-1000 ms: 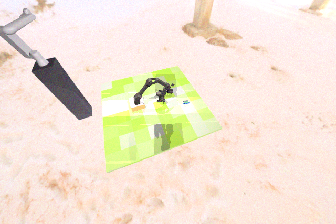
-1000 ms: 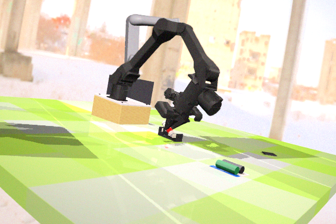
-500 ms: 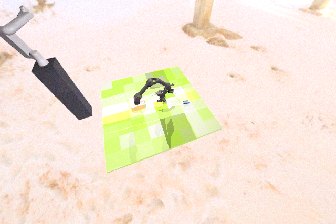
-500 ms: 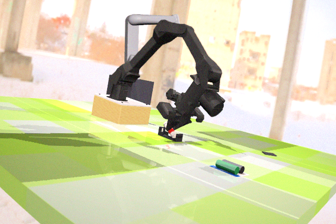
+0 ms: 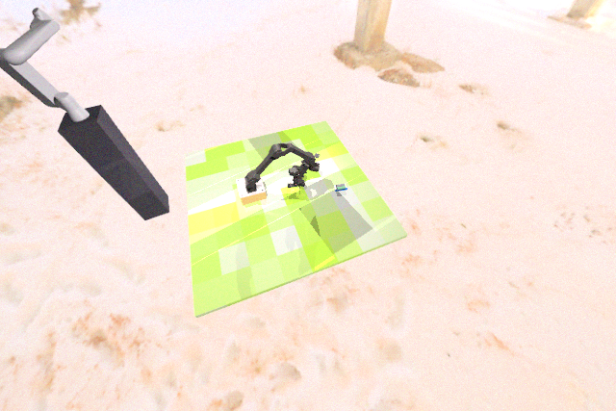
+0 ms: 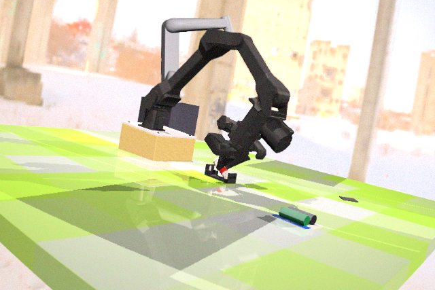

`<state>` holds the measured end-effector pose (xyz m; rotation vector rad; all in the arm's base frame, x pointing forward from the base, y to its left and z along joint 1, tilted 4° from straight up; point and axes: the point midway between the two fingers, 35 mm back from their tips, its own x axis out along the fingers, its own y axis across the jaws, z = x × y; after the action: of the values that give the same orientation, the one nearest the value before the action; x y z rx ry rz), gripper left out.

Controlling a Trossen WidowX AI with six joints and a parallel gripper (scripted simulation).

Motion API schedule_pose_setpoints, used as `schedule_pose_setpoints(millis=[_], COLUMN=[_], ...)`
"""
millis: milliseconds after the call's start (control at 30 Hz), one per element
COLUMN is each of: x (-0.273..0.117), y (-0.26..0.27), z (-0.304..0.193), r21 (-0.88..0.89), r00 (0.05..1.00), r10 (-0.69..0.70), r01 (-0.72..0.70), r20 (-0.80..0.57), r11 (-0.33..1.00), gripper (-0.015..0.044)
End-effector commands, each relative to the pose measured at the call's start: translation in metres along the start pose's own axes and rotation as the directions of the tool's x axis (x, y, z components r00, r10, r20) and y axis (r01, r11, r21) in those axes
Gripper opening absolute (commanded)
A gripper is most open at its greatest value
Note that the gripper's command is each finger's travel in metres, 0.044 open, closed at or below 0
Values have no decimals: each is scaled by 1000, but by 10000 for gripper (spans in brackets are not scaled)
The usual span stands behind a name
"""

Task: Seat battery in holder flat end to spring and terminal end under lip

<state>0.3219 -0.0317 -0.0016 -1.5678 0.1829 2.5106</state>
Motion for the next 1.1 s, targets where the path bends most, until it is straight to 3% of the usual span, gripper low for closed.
schedule_pose_setpoints(millis=[0, 1067], x=[-3, 0], y=[0, 0], z=[-5, -8], r21=[-4, 0], r00=[1000, 994], r10=[2, 5], r01=[-2, -5], r20=[-12, -109], r11=[1000, 1000], gripper=[59, 59])
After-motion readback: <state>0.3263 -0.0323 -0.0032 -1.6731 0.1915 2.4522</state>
